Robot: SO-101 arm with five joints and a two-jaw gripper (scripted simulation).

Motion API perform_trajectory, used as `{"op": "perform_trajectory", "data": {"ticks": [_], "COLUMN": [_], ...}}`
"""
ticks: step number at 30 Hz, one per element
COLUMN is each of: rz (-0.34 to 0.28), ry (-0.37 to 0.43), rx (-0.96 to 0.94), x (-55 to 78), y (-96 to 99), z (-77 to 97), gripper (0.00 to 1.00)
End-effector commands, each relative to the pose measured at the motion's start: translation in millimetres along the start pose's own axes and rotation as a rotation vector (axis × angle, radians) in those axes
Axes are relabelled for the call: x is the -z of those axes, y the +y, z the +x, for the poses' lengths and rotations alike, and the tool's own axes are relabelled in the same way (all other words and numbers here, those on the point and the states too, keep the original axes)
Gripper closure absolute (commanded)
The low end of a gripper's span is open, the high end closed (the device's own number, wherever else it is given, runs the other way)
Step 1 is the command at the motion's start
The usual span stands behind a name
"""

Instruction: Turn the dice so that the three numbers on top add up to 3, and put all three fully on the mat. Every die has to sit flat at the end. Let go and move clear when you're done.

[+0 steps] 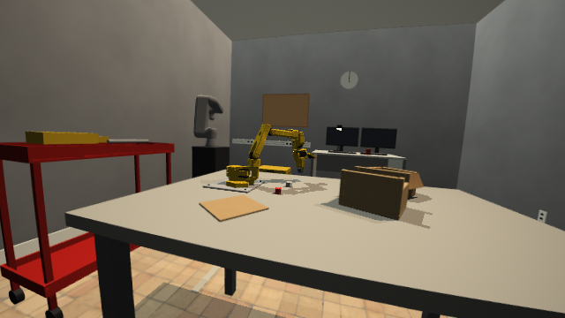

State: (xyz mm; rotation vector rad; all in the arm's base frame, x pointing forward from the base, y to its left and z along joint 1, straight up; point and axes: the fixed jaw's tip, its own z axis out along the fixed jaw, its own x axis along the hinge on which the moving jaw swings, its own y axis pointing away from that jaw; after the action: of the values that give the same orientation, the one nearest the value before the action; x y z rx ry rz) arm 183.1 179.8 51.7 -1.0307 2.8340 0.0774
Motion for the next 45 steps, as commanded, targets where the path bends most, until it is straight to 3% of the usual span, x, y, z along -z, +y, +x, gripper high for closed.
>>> {"op": "perform_trajectory", "data": {"ticks": [1,8,22,39,45], "rz": [-0.010,-0.017,-0.021,-0.045,-0.049], "ry": [-0.128,-0.231,-0.277,-0.587,-0.634], "rx": [0.018,0.031,0.036,0.069,0.074], "x": [3.0,2.2,1.6,1.9,2.5], "y": [4.1,5.7,6.6,12.0,12.6], "z": [1.0,7.4,8.1,13.3,15.4], "gripper": [1.00,1.00,1.00,1.00,1.00]}}
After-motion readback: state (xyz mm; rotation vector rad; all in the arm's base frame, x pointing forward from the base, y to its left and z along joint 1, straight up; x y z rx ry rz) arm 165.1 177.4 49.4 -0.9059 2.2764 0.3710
